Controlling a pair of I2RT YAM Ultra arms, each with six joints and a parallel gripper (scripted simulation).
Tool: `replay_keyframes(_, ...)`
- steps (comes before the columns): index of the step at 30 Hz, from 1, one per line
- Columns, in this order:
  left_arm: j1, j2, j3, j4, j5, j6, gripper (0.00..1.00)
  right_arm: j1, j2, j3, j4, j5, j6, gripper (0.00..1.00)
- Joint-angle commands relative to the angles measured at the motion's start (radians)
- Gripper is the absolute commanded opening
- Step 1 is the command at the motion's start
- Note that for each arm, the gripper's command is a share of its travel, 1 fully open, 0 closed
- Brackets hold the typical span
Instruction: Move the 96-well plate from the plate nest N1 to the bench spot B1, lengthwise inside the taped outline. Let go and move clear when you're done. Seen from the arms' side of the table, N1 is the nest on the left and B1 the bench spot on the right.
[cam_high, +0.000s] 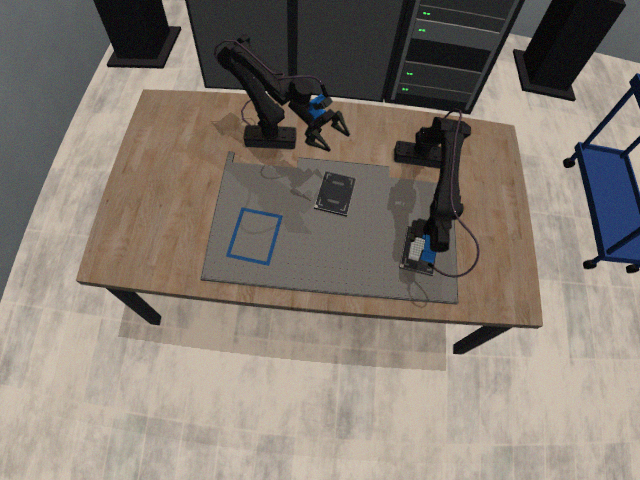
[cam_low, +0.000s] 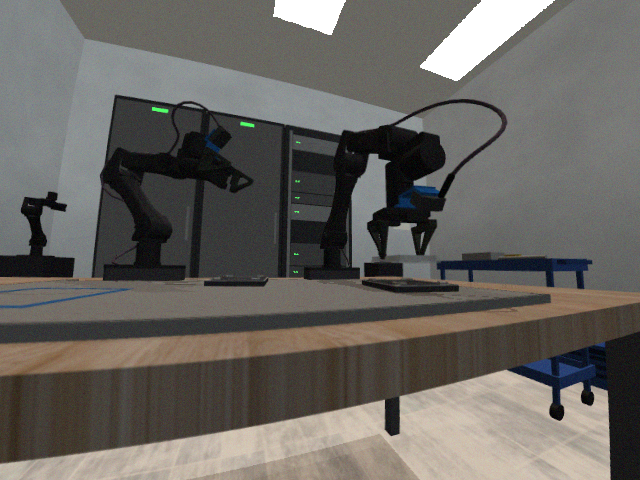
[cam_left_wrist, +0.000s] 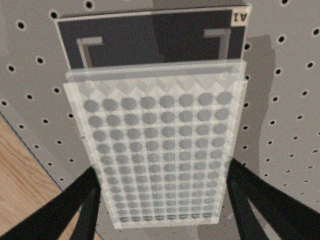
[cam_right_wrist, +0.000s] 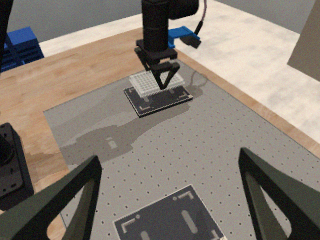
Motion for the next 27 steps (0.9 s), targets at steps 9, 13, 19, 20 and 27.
replay_keyframes(9, -0.006, -0.013, 0.006, 0.018, 0.002, -0.020, 0.79, -0.022, -0.234, 0.227, -0.678, 0.021, -0.009, 1.00)
replay_keyframes(13, -0.047, -0.047, -0.054, 0.049, 0.005, -0.105, 0.79, -0.022, -0.271, 0.348, -0.940, 0.027, -0.007, 1.00)
replay_keyframes(19, -0.246, -0.165, -0.240, 0.087, 0.022, -0.390, 0.79, -0.015, -0.377, 0.452, -1.194, 0.037, 0.001, 1.00)
replay_keyframes(20, -0.287, -0.183, -0.265, 0.092, 0.023, -0.440, 0.79, -0.014, -0.394, 0.467, -1.226, 0.038, 0.002, 1.00)
replay_keyframes(27, -0.548, -0.227, -0.309, 0.100, 0.007, -0.664, 0.79, -0.029, -0.449, 0.521, -1.324, 0.025, -0.006, 1.00)
